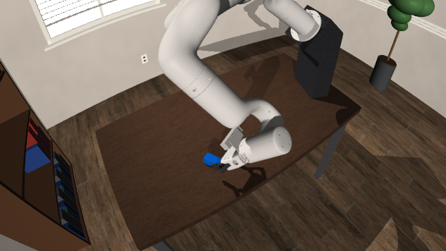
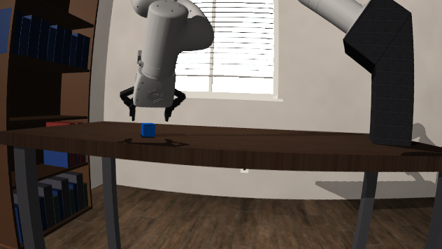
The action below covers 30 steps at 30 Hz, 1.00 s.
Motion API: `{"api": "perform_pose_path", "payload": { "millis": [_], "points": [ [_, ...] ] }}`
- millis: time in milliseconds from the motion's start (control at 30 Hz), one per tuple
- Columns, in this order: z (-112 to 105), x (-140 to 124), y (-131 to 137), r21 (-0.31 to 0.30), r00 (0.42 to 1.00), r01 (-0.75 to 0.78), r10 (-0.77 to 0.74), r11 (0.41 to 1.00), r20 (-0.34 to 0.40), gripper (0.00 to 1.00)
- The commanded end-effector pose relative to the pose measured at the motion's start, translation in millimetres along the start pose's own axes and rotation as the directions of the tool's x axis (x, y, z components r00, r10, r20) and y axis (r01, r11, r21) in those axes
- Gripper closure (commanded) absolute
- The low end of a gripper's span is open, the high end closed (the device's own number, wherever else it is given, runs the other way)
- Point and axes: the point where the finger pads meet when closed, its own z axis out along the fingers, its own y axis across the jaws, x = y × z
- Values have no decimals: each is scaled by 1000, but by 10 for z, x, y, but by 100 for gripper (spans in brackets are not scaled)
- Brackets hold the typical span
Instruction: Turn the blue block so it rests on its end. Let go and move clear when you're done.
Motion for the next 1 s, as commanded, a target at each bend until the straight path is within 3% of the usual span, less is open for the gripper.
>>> {"api": "perform_pose_path", "payload": {
  "millis": [0,433,900,933,967],
  "points": [
    [18,3,-6,1,1000,-1,1,1000,0,0],
    [351,3,-6,1,1000,-1,1,1000,0,0],
    [362,3,-6,1,1000,-1,1,1000,0,0],
    [362,3,-6,1,1000,-1,1,1000,0,66],
    [362,3,-6,1,1000,-1,1,1000,0,66]
  ]
}}
